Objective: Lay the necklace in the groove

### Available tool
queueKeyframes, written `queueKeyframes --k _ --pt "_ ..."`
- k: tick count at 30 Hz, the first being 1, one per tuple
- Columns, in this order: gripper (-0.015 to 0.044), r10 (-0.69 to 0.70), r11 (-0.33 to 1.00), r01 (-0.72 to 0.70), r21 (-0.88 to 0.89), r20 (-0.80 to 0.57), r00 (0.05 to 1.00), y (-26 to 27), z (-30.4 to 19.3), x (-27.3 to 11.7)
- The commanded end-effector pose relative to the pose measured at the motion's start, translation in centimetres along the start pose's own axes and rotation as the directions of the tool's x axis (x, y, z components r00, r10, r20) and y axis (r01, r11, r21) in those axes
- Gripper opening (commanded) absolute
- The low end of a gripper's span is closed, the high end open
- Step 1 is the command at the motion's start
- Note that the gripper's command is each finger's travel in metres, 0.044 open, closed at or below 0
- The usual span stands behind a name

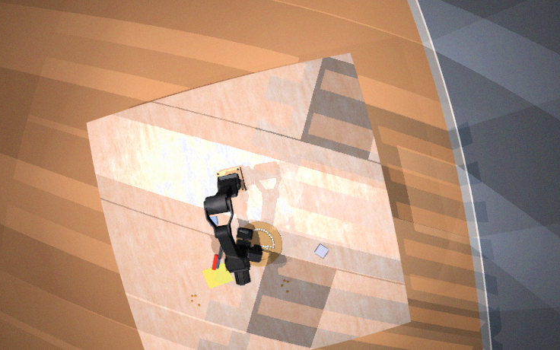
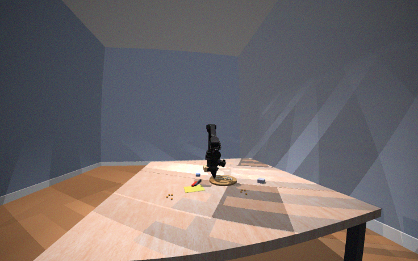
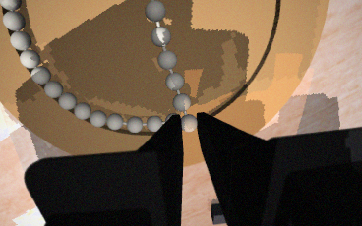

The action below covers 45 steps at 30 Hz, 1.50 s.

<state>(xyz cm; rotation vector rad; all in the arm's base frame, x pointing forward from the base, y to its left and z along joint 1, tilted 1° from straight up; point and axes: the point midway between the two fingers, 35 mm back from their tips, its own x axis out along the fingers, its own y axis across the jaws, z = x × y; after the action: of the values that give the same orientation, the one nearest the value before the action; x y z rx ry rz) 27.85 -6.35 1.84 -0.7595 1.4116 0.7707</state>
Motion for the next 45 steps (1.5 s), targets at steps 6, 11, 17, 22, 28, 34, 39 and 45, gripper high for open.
queueKeyframes --k 6,11,17,22,28,34,39,45 --pt "0.0000 0.003 1.000 -0.003 -0.004 -0.004 1.000 -0.21 -0.28 0.59" --pt "0.0026 0.000 1.000 0.000 0.000 0.000 1.000 -0.26 -0.19 0.53" --pt "0.0184 0.000 1.000 0.000 0.000 0.000 1.000 -0.26 -0.19 0.53" --pt "0.0315 0.000 1.000 0.000 0.000 0.000 1.000 -0.26 -0.19 0.53" --pt "0.0440 0.002 1.000 -0.002 -0.002 -0.003 1.000 -0.23 -0.21 0.19" --pt "0.0440 0.002 1.000 -0.002 -0.004 -0.004 1.000 -0.23 -0.21 0.01" --pt "0.0440 0.002 1.000 -0.002 -0.004 -0.004 1.000 -0.23 -0.21 0.01" --pt "0.0440 0.002 1.000 -0.002 -0.004 -0.004 1.000 -0.23 -0.21 0.01"
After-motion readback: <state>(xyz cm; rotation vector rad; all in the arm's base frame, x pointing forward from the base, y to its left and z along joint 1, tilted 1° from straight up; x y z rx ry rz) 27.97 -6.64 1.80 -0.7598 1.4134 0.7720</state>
